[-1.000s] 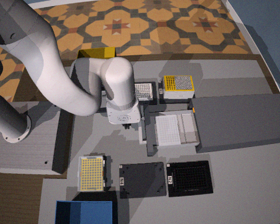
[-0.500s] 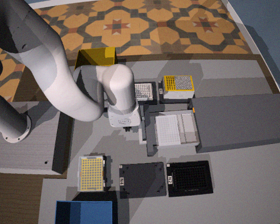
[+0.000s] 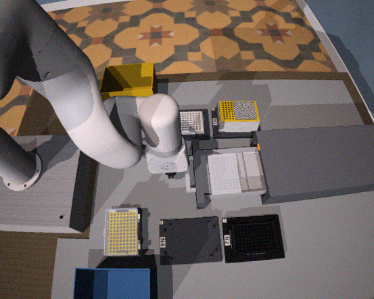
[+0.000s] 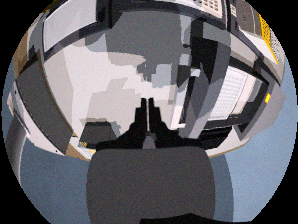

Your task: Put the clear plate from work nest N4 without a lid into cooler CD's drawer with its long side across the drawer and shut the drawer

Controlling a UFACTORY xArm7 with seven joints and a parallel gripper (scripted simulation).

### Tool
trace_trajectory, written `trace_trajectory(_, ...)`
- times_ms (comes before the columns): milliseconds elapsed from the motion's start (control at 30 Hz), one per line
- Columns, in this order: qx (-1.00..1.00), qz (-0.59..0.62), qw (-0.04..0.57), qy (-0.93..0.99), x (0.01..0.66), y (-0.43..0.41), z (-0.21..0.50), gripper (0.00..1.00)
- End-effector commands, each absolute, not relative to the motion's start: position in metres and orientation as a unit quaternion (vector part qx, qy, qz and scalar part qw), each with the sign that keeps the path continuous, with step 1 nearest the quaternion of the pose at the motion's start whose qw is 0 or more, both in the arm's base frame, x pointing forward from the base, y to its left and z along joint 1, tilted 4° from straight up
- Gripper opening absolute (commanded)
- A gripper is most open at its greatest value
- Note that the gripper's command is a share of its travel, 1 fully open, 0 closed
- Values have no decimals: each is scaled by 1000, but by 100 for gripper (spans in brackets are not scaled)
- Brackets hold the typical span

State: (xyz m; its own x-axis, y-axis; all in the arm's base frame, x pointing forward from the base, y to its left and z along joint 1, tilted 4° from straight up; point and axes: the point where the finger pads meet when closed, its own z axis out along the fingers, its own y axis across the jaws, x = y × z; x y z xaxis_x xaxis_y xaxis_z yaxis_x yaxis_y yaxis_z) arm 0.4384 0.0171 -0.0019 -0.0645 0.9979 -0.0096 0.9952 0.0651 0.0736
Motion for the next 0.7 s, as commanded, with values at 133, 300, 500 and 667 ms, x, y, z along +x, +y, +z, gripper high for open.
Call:
trace_trajectory(133,683,25,30,729,441,17,-13,0)
trace_trajectory(300,683,25,30,729,442,17,-20,0)
trace_trajectory(500,683,25,30,729,442,17,-20,0)
trace_trajectory(667,683,25,30,729,442,17,-20,0)
